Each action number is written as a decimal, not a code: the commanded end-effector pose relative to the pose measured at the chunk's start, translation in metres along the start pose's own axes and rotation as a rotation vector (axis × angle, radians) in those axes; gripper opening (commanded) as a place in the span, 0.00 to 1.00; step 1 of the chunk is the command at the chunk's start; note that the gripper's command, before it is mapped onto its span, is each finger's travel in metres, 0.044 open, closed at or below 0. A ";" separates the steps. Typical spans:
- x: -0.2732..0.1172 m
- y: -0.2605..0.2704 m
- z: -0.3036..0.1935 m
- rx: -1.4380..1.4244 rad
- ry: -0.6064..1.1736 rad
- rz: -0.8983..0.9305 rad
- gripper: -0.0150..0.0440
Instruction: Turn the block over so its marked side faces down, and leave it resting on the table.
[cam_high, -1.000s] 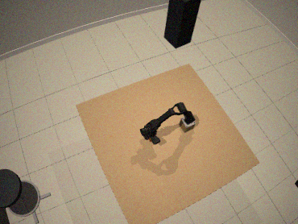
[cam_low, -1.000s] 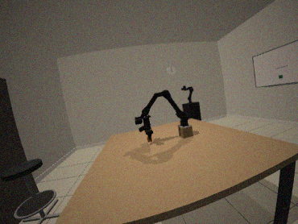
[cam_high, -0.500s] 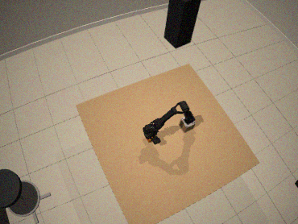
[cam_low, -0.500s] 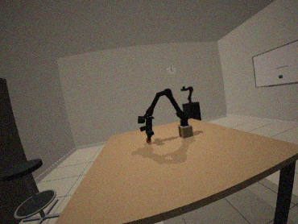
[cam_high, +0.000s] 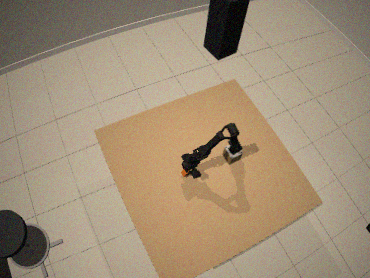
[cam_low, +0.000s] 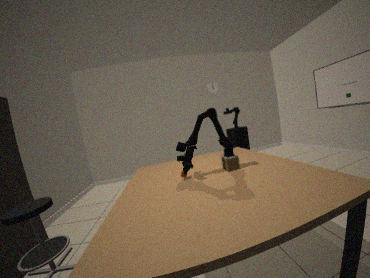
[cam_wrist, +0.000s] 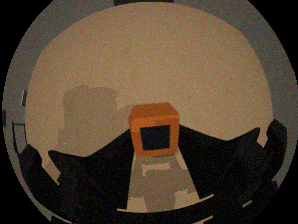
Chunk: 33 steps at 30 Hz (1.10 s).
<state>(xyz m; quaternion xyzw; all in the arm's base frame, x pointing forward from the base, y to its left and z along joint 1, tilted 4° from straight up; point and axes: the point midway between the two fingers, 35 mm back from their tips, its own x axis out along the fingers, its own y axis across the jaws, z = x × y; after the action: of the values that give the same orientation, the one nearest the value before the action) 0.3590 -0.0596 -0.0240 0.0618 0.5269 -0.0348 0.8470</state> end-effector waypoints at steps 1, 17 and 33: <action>-0.004 0.001 -0.002 0.005 -0.075 0.004 0.25; 0.016 -0.001 -0.002 0.004 -0.214 0.000 0.25; 0.032 -0.002 -0.009 0.004 -0.433 -0.004 0.25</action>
<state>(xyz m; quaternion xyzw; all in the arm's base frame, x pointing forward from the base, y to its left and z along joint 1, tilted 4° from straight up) 0.3722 -0.0610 -0.0488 0.0515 0.3454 -0.0472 0.9359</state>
